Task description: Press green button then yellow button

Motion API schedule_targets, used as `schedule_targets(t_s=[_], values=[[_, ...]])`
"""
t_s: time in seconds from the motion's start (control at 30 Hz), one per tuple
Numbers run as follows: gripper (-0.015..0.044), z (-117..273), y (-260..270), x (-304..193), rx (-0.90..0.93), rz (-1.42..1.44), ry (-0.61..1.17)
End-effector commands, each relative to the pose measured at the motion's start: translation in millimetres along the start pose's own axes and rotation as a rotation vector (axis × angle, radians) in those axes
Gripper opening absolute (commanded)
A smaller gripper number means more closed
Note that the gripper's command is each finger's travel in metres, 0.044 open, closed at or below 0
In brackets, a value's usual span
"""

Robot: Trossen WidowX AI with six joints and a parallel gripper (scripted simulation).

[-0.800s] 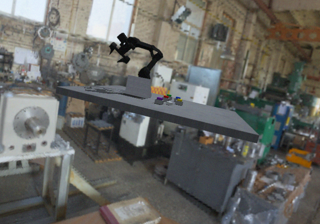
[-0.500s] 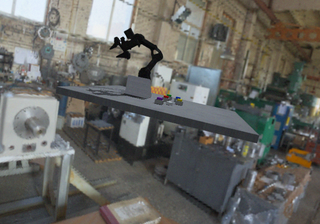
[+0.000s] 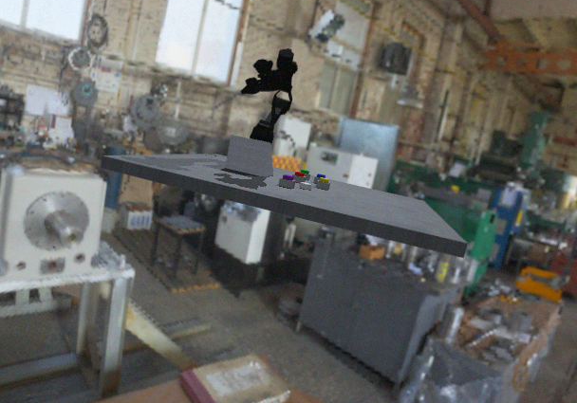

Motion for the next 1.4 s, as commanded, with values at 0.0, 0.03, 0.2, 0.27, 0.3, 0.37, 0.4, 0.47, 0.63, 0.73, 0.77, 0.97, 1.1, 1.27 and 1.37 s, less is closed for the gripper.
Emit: schedule_targets(t_s=[0.0,0.03,0.2,0.27,0.3,0.37,0.4,0.47,0.63,0.73,0.77,0.97,1.1,1.27,1.37], values=[[0.04,28.2,27.3,-45.5,0.156,0.307,0.116],[0.04,36.0,32.6,-58.9,0.195,0.393,0.147],[0.04,77.1,42.2,-128.9,0.379,0.822,0.304],[0.04,93.8,37.9,-156.6,0.447,0.993,0.369],[0.04,102.1,34.1,-170.1,0.481,1.078,0.403],[0.04,118.5,23.3,-195.9,0.545,1.246,0.472],[0.04,126.5,16.3,-208.2,0.577,1.329,0.507],[0.04,142.0,-0.3,-230.9,0.637,1.492,0.582],[0.04,177.4,-55.4,-275.1,0.777,1.877,0.793],[0.04,191.9,-85.6,-288.4,0.836,2.04,0.906],[0.04,192.9,-87.8,-289.1,0.841,2.051,0.914],[0.0374,191.8,-88.2,-290.8,0.84,2.051,0.913],[0.0269,170.2,-100.7,-323.6,0.842,2.052,0.909],[0.0138,160.7,-108.5,-336.8,0.844,2.051,0.917],[0.0059,160.7,-108.5,-336.8,0.844,2.051,0.917]])
Point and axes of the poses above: the point midway between the two fingers, 35 mm back from their tips, its own z axis back along the fingers, its own y axis across the jaws, x = y × z, the point moved 3 cm from there along z, back along the fingers, and after that the axes turned 13 degrees about -z, right-handed, at the moved point
